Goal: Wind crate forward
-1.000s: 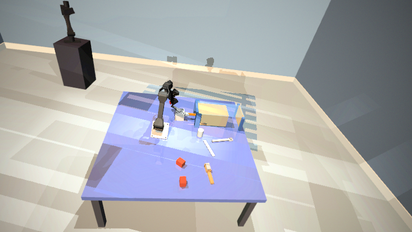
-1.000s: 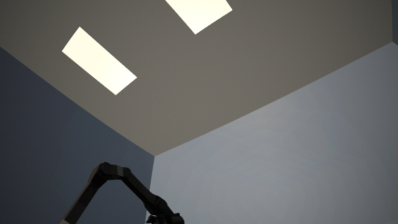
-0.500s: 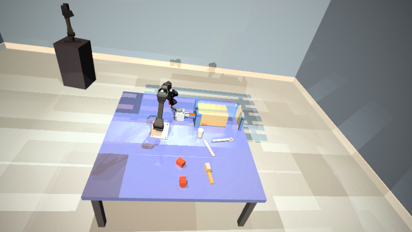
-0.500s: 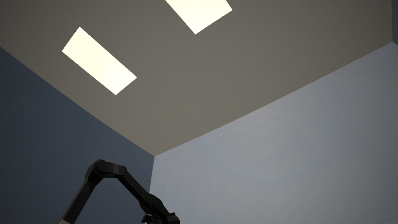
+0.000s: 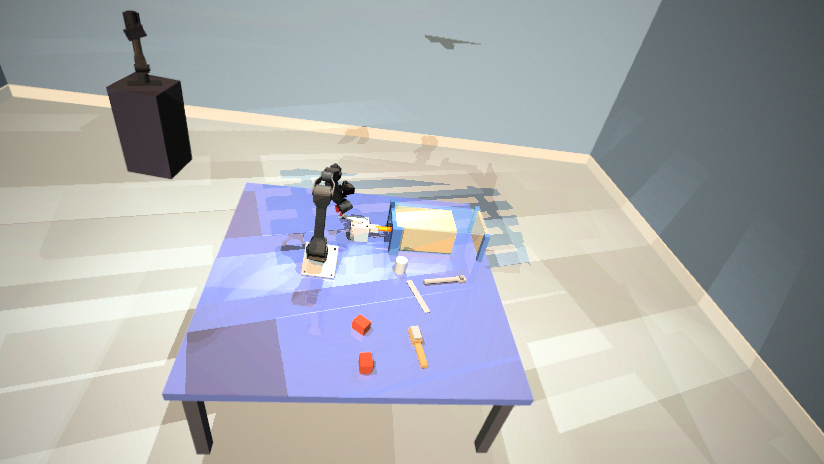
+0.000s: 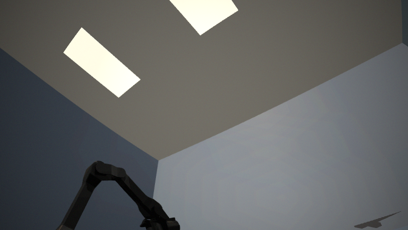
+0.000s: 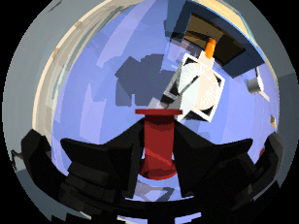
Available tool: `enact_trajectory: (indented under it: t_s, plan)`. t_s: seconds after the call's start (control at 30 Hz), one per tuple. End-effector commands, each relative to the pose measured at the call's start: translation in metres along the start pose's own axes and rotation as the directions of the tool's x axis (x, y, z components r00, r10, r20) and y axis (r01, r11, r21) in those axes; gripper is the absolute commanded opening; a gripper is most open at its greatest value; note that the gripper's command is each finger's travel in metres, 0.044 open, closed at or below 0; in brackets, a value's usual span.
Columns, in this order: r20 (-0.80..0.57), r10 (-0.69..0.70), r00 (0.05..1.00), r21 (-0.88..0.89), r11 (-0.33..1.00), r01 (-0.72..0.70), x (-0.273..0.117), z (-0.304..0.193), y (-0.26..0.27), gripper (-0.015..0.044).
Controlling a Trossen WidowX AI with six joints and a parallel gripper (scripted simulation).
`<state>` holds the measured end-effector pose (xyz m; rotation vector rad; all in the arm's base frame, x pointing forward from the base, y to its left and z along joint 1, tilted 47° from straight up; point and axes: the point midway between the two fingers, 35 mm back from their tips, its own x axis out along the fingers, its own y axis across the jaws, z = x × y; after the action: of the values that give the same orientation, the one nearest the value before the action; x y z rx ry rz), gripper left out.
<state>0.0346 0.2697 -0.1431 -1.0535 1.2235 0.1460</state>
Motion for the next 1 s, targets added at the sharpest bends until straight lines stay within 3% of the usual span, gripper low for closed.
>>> enact_trajectory:
  t_s: [0.0, 0.3, 0.83, 0.97]
  plan:
    - [-0.015, -0.018, 1.0, -0.014, 1.0, 0.018, -0.0007, -0.0094, -0.0082, 0.0]
    - [0.0, 0.002, 1.0, -0.002, 1.0, -0.002, -0.0024, -0.0052, -0.0063, 0.0]
    - [0.0, 0.003, 1.0, -0.001, 1.0, -0.003, -0.0025, -0.0052, -0.0063, 0.042]
    - [0.0, 0.003, 1.0, -0.001, 1.0, -0.003, -0.0043, -0.0042, -0.0061, 0.044]
